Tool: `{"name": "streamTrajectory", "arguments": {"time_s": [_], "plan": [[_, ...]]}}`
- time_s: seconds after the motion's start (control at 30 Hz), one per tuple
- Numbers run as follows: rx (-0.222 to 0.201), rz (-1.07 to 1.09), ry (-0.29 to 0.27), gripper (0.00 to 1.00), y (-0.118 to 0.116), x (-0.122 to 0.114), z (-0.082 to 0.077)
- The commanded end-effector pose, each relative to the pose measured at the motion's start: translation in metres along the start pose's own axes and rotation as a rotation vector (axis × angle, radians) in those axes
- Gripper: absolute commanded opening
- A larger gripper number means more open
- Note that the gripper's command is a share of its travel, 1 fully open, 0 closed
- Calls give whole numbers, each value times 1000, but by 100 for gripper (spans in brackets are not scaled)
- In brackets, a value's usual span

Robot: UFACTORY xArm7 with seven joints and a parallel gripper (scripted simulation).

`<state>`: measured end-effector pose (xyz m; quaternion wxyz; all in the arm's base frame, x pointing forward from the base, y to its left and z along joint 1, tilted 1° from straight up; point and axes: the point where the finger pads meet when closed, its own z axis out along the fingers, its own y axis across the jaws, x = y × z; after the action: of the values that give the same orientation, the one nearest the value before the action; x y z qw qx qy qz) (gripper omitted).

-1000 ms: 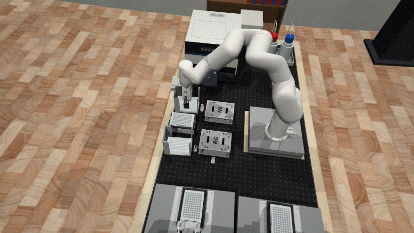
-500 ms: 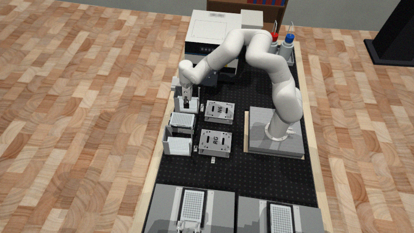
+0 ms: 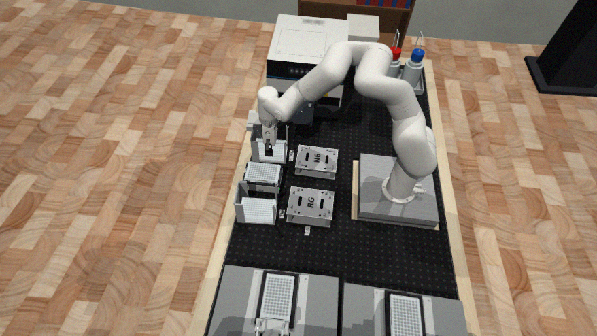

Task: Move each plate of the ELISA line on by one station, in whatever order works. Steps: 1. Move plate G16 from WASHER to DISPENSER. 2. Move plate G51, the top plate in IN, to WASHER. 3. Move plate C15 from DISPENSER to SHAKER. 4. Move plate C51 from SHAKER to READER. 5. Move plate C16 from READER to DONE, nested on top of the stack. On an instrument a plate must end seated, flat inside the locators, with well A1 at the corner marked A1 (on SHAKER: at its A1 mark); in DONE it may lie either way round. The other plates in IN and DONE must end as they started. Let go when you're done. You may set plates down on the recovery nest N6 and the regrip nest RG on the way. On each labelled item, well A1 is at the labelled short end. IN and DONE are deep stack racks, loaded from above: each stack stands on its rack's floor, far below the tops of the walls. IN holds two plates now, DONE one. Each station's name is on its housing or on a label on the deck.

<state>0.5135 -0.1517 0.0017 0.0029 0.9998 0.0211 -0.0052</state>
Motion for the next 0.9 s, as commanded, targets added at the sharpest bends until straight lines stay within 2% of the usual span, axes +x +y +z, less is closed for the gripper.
{"name": "streamTrajectory", "arguments": {"time_s": [0.0, 0.87], "plan": [[-2, 0, 5, 0, 1, 2, -1], [-2, 0, 5, 0, 1, 2, 7]]}}
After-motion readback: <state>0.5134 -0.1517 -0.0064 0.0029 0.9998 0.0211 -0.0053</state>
